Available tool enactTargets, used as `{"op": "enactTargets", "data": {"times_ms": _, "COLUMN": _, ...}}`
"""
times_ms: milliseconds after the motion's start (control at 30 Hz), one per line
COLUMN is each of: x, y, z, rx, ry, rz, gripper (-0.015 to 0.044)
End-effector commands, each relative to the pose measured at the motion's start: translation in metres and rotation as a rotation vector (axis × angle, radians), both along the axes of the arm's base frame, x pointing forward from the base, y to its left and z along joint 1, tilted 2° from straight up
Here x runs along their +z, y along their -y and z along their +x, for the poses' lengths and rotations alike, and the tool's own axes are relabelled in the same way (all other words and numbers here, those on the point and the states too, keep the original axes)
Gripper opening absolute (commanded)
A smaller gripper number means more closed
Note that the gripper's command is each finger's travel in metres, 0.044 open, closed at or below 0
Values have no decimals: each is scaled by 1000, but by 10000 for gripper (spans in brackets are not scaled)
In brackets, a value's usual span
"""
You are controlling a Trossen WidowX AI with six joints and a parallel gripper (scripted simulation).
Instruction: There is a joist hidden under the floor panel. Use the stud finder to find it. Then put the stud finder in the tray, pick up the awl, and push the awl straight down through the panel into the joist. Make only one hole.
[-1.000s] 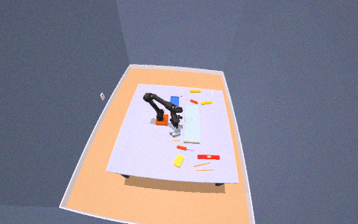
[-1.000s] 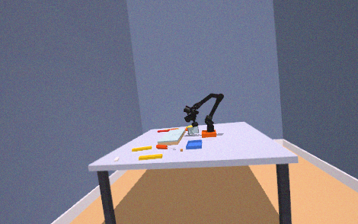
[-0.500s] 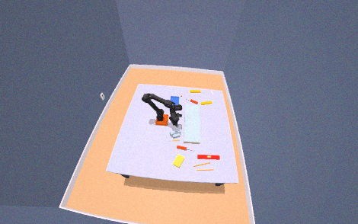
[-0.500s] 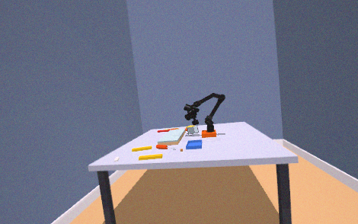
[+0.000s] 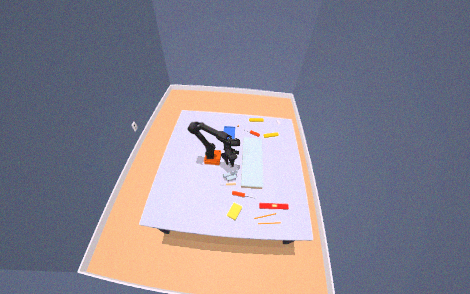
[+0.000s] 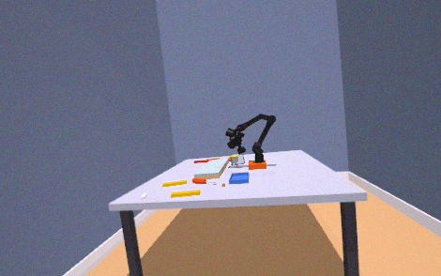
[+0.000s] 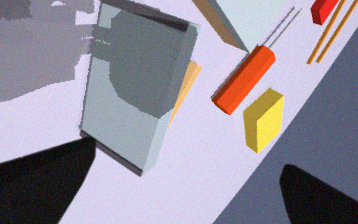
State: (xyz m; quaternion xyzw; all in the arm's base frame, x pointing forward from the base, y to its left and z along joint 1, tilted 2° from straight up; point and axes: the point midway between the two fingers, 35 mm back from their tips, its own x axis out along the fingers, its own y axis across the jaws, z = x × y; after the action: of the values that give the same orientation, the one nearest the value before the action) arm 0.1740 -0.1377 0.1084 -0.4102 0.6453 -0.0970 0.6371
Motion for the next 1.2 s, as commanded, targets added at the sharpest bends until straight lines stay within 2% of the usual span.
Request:
{"op": "enactTargets", "data": {"times_ms": 0, "x": -4, "y": 9, "z": 6, "rx": 167, "ry": -218, "rz": 85, "gripper": 440}}
{"op": "enactTargets", "data": {"times_ms": 133, "x": -11, "y": 23, "z": 11, "rx": 423, "ry": -451, "rz": 224, "gripper": 440}}
{"op": "enactTargets", "data": {"times_ms": 267, "x": -21, "y": 41, "z": 16, "rx": 699, "ry": -589, "rz": 377, "gripper": 440}}
{"op": "enactTargets", "data": {"times_ms": 467, "x": -37, "y": 69, "z": 18, "rx": 1131, "ry": -618, "rz": 563, "gripper": 440}}
{"op": "enactTargets", "data": {"times_ms": 633, "x": -43, "y": 80, "z": 17, "rx": 1358, "ry": -597, "rz": 587, "gripper": 440}}
{"op": "enactTargets", "data": {"times_ms": 1167, "x": -43, "y": 81, "z": 17, "rx": 1377, "ry": -594, "rz": 588, "gripper": 440}}
